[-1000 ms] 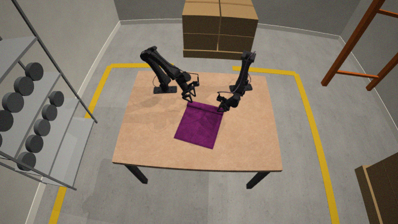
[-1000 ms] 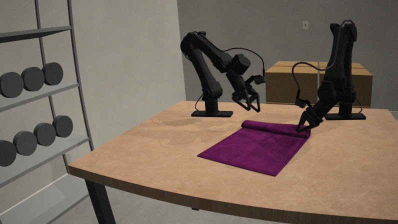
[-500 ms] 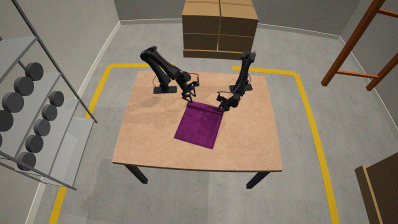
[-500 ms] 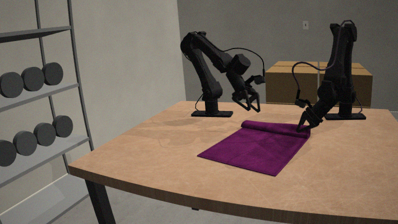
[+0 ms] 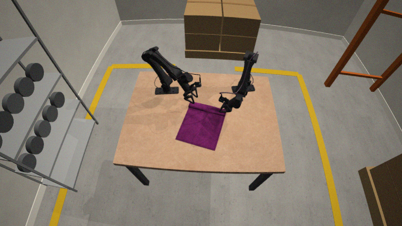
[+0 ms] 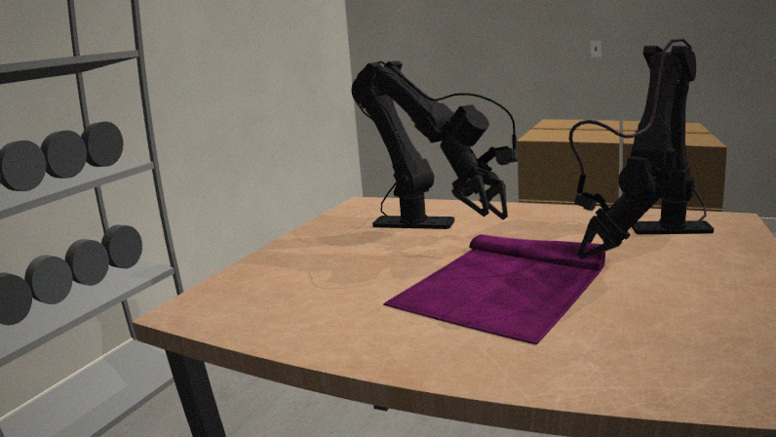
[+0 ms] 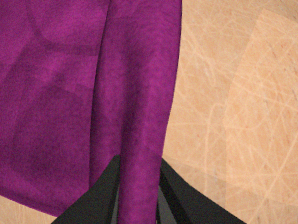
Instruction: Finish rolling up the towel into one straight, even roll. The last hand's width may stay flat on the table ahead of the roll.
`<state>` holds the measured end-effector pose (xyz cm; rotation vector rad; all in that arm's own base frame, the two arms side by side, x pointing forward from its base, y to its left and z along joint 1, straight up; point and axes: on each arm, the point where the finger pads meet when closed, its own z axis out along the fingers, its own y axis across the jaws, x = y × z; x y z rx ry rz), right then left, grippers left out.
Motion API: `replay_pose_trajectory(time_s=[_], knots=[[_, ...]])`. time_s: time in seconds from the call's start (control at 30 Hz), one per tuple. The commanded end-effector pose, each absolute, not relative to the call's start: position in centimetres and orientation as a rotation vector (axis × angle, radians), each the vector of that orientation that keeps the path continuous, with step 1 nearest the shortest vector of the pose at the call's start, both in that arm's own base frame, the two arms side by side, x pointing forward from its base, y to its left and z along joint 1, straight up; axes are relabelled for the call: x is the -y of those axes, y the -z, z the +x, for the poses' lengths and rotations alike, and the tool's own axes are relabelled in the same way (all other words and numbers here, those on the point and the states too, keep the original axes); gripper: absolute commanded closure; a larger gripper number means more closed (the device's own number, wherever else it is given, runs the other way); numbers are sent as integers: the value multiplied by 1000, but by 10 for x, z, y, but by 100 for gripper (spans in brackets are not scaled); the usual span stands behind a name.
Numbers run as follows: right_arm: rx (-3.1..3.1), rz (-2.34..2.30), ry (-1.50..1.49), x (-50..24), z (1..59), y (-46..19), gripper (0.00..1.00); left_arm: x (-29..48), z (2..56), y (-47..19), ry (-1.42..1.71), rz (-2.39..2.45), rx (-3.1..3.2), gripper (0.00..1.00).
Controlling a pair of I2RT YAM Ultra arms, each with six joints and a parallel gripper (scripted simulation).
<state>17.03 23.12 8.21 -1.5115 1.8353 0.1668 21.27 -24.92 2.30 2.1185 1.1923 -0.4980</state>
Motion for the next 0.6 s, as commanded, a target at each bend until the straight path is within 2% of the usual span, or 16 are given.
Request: replay_pose_trajectory(time_s=[0.0,0.57], knots=[[-1842,-1508,-163,-233,170,-79,2,251,210,-20,512,2126,-1197,81],[-1856,-1490,-154,-232,173,-79,2,251,210,-22,725,2209,-1385,81]])
